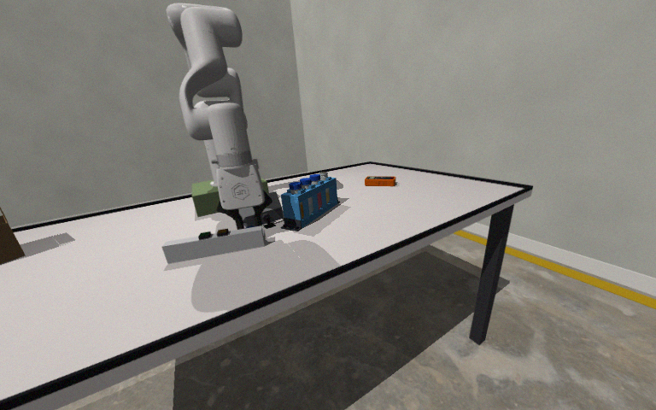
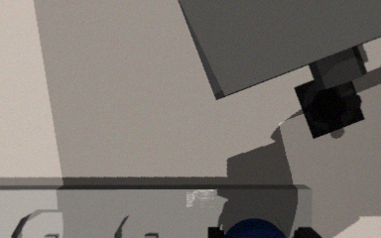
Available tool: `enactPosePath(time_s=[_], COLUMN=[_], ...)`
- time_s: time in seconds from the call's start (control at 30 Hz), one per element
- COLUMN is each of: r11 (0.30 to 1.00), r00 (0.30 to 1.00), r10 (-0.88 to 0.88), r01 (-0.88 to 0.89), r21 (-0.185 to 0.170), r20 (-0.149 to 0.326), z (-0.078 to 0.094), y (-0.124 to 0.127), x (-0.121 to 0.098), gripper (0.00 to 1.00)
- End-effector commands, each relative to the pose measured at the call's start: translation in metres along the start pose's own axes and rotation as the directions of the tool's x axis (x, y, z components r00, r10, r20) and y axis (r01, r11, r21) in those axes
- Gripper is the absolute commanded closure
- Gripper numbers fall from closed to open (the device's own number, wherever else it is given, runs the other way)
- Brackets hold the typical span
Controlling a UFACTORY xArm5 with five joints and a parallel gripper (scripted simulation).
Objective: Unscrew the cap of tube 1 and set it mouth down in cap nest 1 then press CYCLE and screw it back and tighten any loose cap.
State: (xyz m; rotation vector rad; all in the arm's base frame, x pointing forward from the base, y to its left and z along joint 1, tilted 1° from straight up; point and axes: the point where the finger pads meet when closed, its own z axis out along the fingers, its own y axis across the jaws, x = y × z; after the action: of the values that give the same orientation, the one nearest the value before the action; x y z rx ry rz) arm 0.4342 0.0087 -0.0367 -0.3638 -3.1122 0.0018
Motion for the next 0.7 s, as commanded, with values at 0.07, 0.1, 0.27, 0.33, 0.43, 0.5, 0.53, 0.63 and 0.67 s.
enactPosePath(time_s=[0.07,0.1,0.27,0.33,0.43,0.5,0.53,0.63,0.67], r11=[1.000,1.000,1.000,1.000,1.000,1.000,1.000,1.000,1.000], r00=[1.000,1.000,1.000,1.000,1.000,1.000,1.000,1.000,1.000], r10=[0.000,0.000,0.000,0.000,0.000,0.000,0.000,0.000,0.000], r01=[0.000,0.000,0.000,0.000,0.000,0.000,0.000,0.000,0.000], r21=[0.012,0.012,0.012,0.012,0.012,0.012,0.012,0.012,0.012], r20=[0.006,0.006,0.006,0.006,0.006,0.006,0.006,0.006,0.006], z=[-0.0008,-0.0008,-0.0008,-0.0003,0.0012,0.0022,0.0027,0.0032,0.0037], y=[0.0001,0.0001,-0.0001,-0.0001,-0.0001,-0.0002,-0.0002,-0.0002,-0.0002], x=[-0.0004,-0.0003,0.0001,0.0002,0.0003,0.0004,0.0004,0.0004,0.0004], gripper=[1.00,1.00,1.00,1.00,1.00,1.00,1.00,1.00,1.00])
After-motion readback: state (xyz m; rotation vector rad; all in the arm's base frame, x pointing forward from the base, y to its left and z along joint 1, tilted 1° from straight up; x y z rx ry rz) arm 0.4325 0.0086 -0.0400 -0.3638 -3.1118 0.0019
